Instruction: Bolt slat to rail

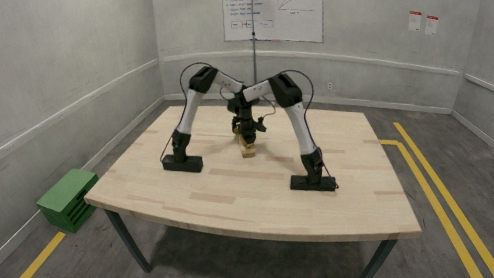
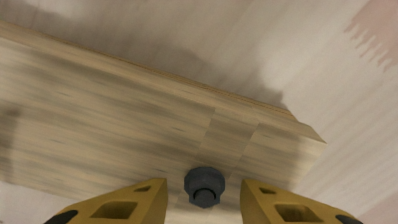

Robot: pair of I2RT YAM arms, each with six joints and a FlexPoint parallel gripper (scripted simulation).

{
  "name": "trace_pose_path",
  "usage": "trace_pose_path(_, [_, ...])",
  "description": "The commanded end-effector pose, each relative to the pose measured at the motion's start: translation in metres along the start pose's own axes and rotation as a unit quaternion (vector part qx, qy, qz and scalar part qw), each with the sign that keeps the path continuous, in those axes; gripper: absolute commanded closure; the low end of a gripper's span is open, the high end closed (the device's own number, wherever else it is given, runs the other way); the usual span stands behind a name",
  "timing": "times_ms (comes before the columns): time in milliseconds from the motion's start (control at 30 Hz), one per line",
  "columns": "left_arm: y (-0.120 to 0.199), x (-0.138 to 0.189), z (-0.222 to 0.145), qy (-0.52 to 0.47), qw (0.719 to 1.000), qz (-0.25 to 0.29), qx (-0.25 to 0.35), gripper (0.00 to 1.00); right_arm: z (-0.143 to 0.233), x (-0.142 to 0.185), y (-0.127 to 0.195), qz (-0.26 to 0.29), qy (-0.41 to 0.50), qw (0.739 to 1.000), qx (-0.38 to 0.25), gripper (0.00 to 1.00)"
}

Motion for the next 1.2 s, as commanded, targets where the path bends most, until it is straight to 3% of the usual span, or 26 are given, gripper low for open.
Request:
trace_pose_path(0, [0.0053, -0.0009, -0.0037, 0.0, 1.0, -0.004, 0.008, 0.33, 0.0023, 0.001, 0.005, 0.003, 0.007, 1.0, -0.008, 0.64])
trace_pose_path(133, [0.0053, -0.0009, -0.0037, 0.0, 1.0, -0.004, 0.008, 0.33, 0.0023, 0.001, 0.0054, 0.002, 0.143, 0.99, -0.008, 0.64])
trace_pose_path(267, [0.0053, -0.0009, -0.0037, 0.0, 1.0, -0.004, 0.008, 0.33, 0.0022, 0.001, 0.0058, 0.0, 0.292, 0.956, -0.008, 0.64])
trace_pose_path(400, [0.0053, -0.0009, -0.0037, 0.0, 1.0, -0.004, 0.008, 0.33, 0.0021, 0.001, 0.0062, -0.001, 0.4, 0.917, -0.007, 0.64])
trace_pose_path(467, [0.0053, -0.0009, -0.0037, 0.0, 1.0, -0.004, 0.008, 0.33, 0.0021, 0.001, 0.0062, -0.001, 0.4, 0.917, -0.007, 0.64])
trace_pose_path(500, [0.0053, -0.0009, -0.0037, 0.0, 1.0, -0.004, 0.008, 0.33, 0.0021, 0.001, 0.0063, -0.001, 0.464, 0.886, -0.007, 0.64])
trace_pose_path(733, [0.0053, -0.0009, -0.0037, 0.0, 1.0, -0.004, 0.008, 0.33, 0.0019, 0.001, 0.007, -0.002, 0.629, 0.777, -0.006, 0.64])
trace_pose_path(967, [0.0053, -0.0009, -0.0037, 0.0, 1.0, -0.004, 0.008, 0.33, 0.0018, 0.001, 0.0075, -0.003, 0.772, 0.636, -0.005, 0.64])
trace_pose_path(1033, [0.0053, -0.0009, -0.0037, 0.0, 1.0, -0.004, 0.008, 0.33, 0.0018, 0.001, 0.0075, -0.003, 0.772, 0.636, -0.005, 0.64])
trace_pose_path(1067, [0.0053, -0.0009, -0.0037, 0.0, 1.0, -0.004, 0.008, 0.33, 0.0018, 0.0009, 0.0076, -0.003, 0.816, 0.579, -0.005, 0.64])
trace_pose_path(1167, [0.0053, -0.0009, -0.0037, 0.0, 1.0, -0.004, 0.008, 0.33, 0.0017, 0.0009, 0.0079, -0.004, 0.861, 0.509, -0.004, 0.64])
Point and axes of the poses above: on each arm, the point where the finger pads meet when closed, its own y axis back along the fingers, its own z axis across the jaws, x = y × z, the point moved 2 cm from there along y, back along the fingers, and after that the axes turned 3 degrees about -y, right-handed, at the moved point
